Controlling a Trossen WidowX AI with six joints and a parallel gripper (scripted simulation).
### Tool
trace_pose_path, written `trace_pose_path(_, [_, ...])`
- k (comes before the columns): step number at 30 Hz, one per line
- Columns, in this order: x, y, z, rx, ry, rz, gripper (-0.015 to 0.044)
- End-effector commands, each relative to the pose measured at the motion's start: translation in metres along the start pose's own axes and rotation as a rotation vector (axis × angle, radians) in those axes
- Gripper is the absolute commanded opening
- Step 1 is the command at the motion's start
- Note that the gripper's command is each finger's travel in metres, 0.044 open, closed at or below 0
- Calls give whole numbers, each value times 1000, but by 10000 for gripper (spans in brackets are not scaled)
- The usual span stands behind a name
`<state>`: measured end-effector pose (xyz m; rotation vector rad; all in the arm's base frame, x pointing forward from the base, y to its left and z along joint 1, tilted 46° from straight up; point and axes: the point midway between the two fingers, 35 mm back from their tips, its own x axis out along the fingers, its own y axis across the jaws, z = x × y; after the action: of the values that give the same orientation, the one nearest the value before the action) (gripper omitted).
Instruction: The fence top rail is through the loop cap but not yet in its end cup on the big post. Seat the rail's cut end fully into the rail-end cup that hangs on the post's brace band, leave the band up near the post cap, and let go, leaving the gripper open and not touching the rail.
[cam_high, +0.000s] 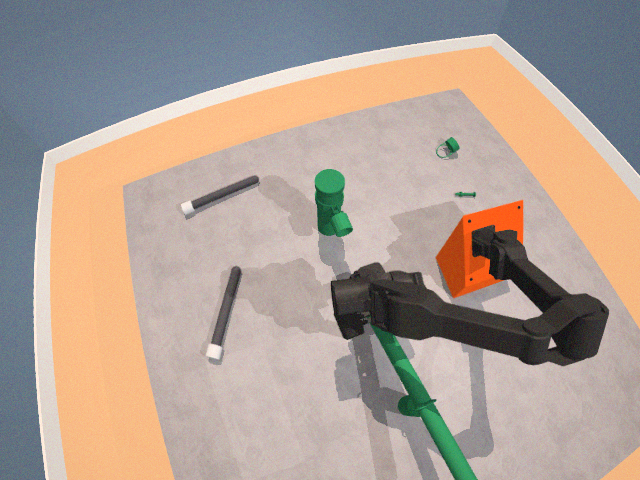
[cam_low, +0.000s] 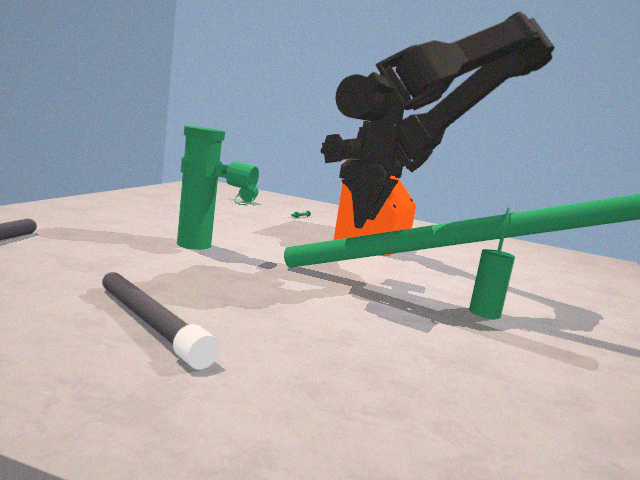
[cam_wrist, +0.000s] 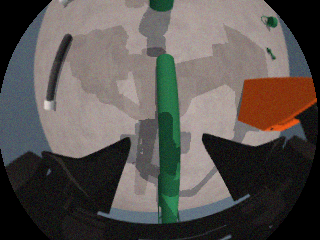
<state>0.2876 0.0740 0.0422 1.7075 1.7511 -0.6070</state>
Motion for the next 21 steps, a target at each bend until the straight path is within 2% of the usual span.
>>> trace_pose_path(1, [5,-2,0,11,6,-4,440])
trace_pose_path(21, [37,-1,1,10,5,-4,440])
